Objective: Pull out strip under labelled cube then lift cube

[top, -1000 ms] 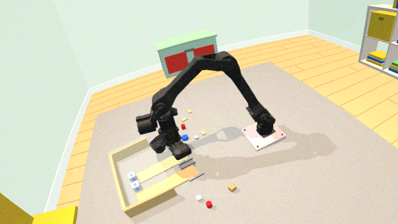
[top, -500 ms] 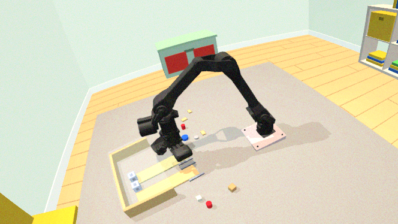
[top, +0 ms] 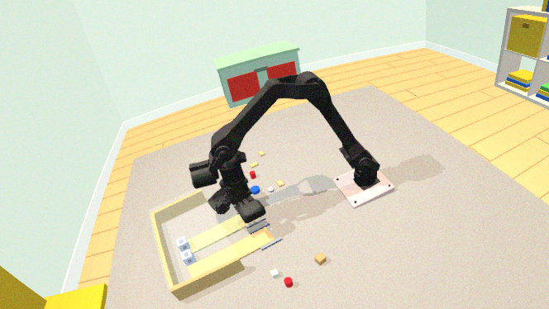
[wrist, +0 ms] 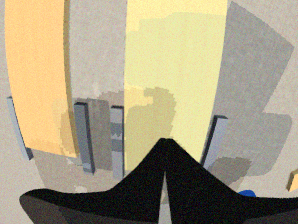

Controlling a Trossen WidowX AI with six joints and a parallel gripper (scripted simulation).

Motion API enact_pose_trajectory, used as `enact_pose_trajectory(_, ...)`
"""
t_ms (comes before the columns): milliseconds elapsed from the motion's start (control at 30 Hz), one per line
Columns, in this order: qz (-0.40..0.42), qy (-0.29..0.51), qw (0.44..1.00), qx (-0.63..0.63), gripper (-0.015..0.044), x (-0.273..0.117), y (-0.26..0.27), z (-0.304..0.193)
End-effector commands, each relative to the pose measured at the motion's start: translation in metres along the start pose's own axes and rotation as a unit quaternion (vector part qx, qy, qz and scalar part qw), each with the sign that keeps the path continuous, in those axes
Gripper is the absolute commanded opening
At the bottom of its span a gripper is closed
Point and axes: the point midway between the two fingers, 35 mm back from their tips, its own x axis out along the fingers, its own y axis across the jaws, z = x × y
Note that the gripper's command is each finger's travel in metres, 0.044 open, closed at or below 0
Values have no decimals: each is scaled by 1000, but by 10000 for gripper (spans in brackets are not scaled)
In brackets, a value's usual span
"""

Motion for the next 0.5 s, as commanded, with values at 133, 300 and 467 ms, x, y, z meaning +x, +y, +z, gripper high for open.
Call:
enact_pose_trajectory(133, 1, -1, 1000, 0, 0, 1, 0, 0)
enact_pose_trajectory(300, 1, -1, 1000, 0, 0, 2, 0, 0)
enact_pose_trajectory(467, 1, -1, 1000, 0, 0, 2, 0, 1)
